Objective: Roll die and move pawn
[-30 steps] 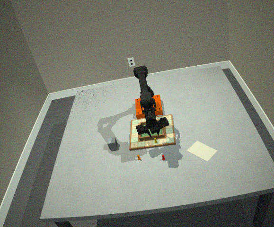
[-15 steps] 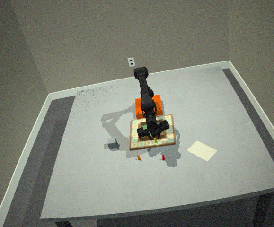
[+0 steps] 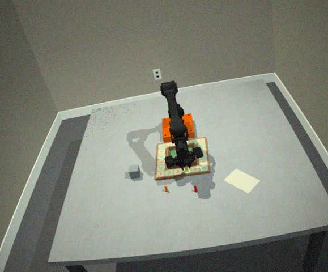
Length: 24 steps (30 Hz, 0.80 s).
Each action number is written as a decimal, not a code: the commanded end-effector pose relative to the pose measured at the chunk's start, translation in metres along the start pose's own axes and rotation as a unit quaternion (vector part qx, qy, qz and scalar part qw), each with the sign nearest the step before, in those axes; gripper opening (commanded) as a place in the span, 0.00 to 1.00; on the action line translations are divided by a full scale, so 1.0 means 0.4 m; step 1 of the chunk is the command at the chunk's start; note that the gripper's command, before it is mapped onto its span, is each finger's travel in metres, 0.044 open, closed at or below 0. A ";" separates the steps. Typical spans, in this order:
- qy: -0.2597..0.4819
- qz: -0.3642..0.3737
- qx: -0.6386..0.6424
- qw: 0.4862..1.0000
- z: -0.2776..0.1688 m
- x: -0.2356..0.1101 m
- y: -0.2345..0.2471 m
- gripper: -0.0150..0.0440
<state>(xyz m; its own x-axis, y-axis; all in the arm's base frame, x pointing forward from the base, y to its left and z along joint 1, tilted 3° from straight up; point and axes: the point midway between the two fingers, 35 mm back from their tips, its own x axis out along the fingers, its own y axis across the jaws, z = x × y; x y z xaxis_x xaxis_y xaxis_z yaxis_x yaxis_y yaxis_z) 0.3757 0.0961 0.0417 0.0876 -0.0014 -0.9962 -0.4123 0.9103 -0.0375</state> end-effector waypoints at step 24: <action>-0.002 0.003 0.001 1.000 0.018 -0.118 -0.003 0.25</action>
<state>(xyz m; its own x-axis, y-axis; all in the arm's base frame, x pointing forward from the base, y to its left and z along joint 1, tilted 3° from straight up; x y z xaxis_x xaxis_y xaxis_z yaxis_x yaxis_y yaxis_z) 0.3753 0.0963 0.0703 0.0696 -0.0046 -0.9976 -0.4132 0.9100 -0.0330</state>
